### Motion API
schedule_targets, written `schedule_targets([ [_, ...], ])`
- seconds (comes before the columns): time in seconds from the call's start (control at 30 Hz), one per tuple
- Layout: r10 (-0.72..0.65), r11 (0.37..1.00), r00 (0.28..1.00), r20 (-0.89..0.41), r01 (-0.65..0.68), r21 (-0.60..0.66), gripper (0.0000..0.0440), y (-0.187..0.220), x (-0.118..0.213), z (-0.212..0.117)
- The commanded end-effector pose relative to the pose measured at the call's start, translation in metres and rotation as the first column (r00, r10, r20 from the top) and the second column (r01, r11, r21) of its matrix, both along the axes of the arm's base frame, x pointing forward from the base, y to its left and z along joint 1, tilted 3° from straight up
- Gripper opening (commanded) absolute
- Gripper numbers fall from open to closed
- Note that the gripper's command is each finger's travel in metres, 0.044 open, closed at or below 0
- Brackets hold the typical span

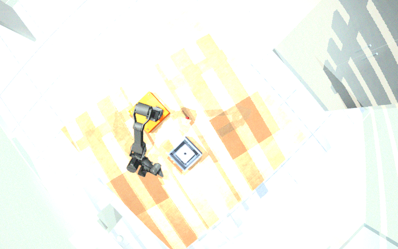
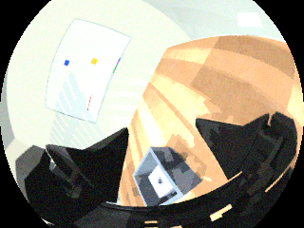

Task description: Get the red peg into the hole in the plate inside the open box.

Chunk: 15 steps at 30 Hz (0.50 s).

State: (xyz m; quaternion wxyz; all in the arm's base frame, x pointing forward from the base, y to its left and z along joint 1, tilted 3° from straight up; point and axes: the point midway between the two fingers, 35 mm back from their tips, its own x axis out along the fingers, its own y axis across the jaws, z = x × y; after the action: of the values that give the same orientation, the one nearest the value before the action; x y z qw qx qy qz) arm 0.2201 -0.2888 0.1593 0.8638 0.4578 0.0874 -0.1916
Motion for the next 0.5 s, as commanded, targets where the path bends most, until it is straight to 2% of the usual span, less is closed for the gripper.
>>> schedule_targets([
  [0.0, 0.005, 1.0, 1.0, -0.002, -0.005, -0.017, 0.0412, -0.001, 0.003, 0.004],
  [0.13, 0.039, 0.996, 0.999, -0.025, -0.041, -0.073, 0.0438, 0.005, 0.028, 0.019],
  [0.47, 0.169, 0.979, 0.979, -0.112, -0.18, -0.091, 0.044, 0.07, 0.105, 0.051],
])
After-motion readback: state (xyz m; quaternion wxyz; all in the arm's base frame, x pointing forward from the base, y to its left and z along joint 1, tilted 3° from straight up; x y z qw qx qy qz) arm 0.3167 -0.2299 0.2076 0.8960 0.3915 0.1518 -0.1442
